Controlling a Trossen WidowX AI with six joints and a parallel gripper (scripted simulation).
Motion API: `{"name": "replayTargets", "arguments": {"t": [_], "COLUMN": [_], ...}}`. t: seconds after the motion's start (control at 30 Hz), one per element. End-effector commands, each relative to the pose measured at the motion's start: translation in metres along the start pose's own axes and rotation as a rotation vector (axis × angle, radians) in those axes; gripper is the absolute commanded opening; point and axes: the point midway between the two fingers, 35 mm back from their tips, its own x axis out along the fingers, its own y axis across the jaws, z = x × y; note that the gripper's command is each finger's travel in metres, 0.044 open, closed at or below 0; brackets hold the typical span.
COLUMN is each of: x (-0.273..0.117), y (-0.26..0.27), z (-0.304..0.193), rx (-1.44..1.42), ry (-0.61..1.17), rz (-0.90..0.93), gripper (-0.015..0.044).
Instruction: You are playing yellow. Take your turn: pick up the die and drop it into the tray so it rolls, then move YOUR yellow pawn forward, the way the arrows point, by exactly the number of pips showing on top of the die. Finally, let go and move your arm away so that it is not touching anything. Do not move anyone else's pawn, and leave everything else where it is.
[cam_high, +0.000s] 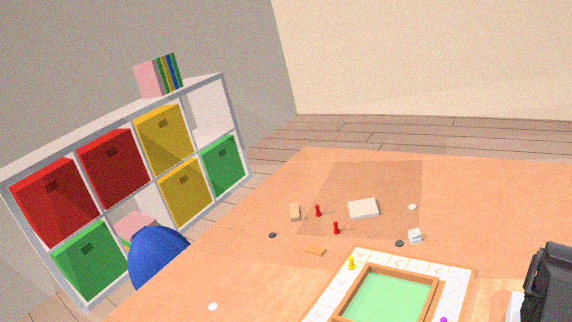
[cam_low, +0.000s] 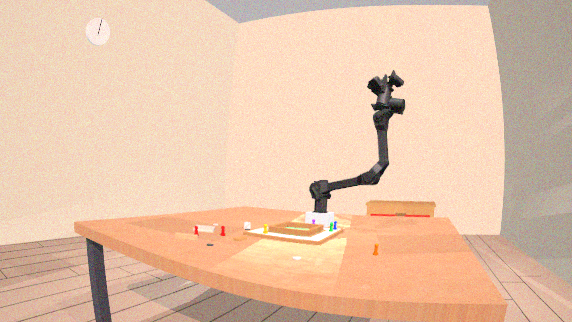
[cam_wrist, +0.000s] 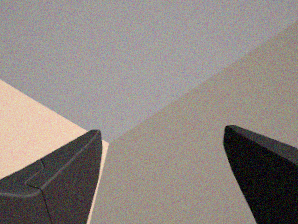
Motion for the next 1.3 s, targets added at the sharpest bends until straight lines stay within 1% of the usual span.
{"name": "replayTargets", "arguments": {"t": [0.0, 0.17, 0.33, 0.47, 0.67, 0.8, 0.9, 1.13, 1.27], "x": [0.019, 0.029, 0.025, 0.01, -0.029, -0.059, -0.092, -0.181, -0.244], "y": [0.058, 0.127, 0.188, 0.237, 0.291, 0.322, 0.347, 0.385, 0.393], "z": [0.037, 0.086, 0.137, 0.183, 0.246, 0.283, 0.315, 0.38, 0.411], "rx": [0.036, 0.095, 0.164, 0.216, 0.215, 0.254, 0.291, 0.352, 0.358], "ry": [-0.107, -0.238, -0.364, -0.475, -0.661, -0.755, -0.827, -1.001, -1.125], "rz": [0.128, 0.287, 0.437, 0.571, 0.727, 0.847, 0.952, 1.199, 1.35], "gripper": [0.0275, 0.0275, 0.0275, 0.0275, 0.0275, 0.0275, 0.0275, 0.0275, 0.0275]}}
